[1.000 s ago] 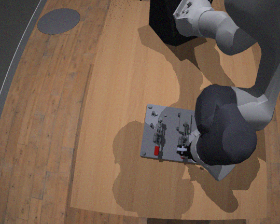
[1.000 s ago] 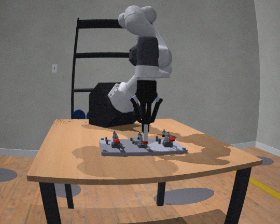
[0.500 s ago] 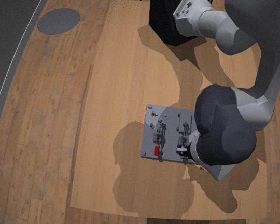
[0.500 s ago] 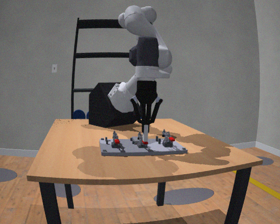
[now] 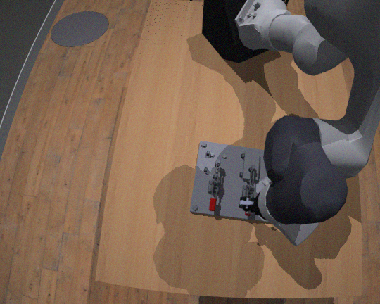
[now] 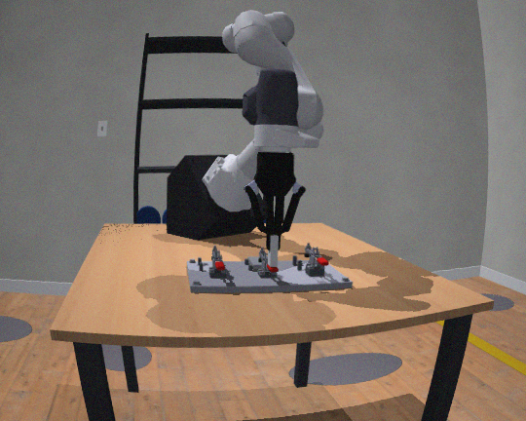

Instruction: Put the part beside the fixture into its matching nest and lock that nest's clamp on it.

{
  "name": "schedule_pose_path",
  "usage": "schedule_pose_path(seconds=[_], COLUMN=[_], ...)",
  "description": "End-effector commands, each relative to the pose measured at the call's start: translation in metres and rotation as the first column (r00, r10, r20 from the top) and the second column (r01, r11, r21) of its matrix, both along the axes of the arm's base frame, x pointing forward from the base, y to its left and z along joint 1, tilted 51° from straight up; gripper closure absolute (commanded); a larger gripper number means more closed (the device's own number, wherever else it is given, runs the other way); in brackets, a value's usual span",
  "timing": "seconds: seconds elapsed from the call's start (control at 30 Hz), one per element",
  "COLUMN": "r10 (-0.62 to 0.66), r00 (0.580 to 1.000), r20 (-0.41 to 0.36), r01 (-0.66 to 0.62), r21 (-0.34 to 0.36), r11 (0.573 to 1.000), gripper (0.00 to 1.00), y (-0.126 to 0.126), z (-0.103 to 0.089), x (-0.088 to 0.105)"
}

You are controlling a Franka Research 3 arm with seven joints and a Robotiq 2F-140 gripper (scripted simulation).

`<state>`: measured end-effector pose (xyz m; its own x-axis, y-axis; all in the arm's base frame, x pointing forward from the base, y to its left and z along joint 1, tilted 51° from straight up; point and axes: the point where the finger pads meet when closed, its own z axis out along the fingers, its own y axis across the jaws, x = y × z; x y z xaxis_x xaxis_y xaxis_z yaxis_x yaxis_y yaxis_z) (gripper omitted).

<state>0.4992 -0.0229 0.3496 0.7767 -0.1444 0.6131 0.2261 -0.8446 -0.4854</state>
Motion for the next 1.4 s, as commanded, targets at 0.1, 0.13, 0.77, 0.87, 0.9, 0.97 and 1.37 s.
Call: schedule_pose_path(seconds=[0.1, 0.13, 0.77, 0.87, 0.9, 0.97, 1.37], r10=[0.005, 0.005, 0.005, 0.005, 0.005, 0.005, 0.005], r00=[1.000, 1.000, 1.000, 1.000, 1.000, 1.000, 1.000], r20=[-0.001, -0.001, -0.001, -0.001, -0.001, -0.001, -0.001], r01=[-0.005, -0.005, -0.005, -0.005, -0.005, -0.005, -0.005], r21=[-0.003, -0.003, -0.003, -0.003, -0.003, -0.003, -0.003], r11=[1.000, 1.000, 1.000, 1.000, 1.000, 1.000, 1.000], gripper=[1.00, 1.00, 1.00, 1.00, 1.00, 1.00, 1.00], y=[0.003, 0.003, 0.003, 0.002, 0.001, 0.000, -0.014], z=[-0.003, -0.003, -0.003, -0.002, -0.001, 0.001, 0.017], x=[0.001, 0.001, 0.000, -0.001, -0.001, -0.003, -0.018])
